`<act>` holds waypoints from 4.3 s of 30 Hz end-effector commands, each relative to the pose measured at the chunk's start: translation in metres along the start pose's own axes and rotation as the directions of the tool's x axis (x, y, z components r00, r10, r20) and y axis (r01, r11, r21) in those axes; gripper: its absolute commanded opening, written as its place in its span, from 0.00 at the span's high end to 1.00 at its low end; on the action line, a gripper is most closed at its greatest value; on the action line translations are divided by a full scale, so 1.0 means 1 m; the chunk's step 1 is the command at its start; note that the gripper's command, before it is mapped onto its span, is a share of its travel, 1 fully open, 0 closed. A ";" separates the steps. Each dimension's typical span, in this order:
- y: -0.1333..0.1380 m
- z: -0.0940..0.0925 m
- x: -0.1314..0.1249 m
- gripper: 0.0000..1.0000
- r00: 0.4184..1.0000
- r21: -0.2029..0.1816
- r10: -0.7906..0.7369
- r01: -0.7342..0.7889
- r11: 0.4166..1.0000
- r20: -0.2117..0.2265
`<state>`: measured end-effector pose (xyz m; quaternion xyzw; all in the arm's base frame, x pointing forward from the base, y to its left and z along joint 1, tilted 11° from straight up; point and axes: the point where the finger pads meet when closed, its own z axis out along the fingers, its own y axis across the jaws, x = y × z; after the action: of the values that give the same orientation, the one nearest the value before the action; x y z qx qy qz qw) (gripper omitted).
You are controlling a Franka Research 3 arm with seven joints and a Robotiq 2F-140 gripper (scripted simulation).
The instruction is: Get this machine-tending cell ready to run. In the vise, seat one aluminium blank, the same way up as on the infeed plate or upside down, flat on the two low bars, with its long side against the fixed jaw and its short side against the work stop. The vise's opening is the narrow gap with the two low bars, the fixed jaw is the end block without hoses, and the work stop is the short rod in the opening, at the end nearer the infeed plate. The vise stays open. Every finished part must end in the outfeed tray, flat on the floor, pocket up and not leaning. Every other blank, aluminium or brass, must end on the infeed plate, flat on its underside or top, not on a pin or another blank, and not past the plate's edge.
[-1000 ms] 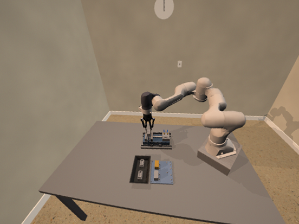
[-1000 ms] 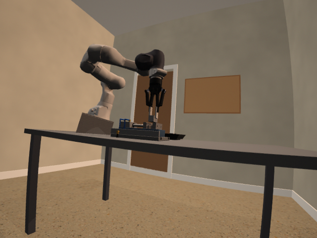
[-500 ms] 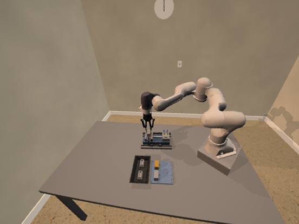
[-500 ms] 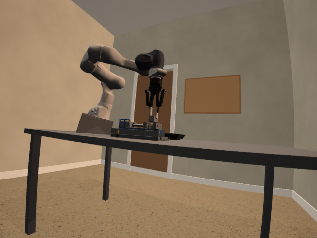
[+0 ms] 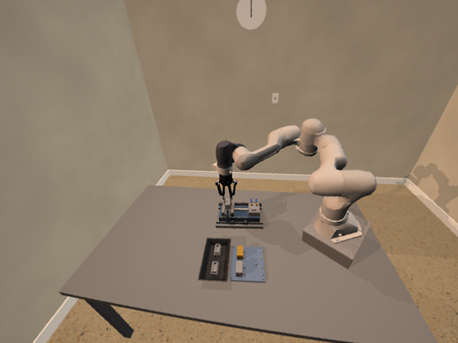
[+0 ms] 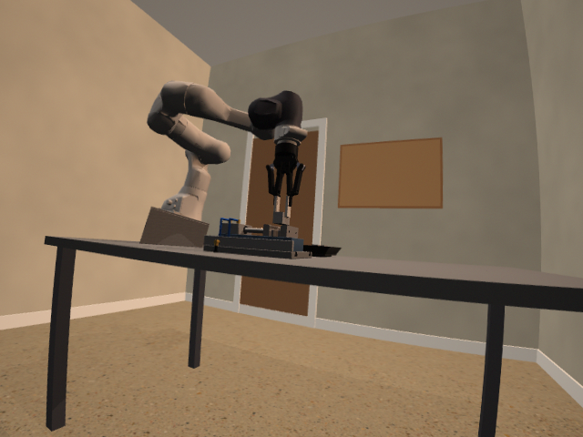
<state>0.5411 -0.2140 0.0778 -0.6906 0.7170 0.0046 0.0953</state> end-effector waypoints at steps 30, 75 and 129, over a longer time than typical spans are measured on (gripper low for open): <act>-0.002 0.002 -0.001 1.00 1.000 0.004 0.004 -0.004 1.000 -0.001; -0.002 0.016 0.000 1.00 1.000 0.004 0.005 -0.005 1.000 -0.001; -0.002 0.019 0.000 1.00 1.000 0.004 0.005 -0.005 1.000 -0.001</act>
<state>0.5436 -0.2112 0.0587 -0.6905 0.7170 0.0045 0.0950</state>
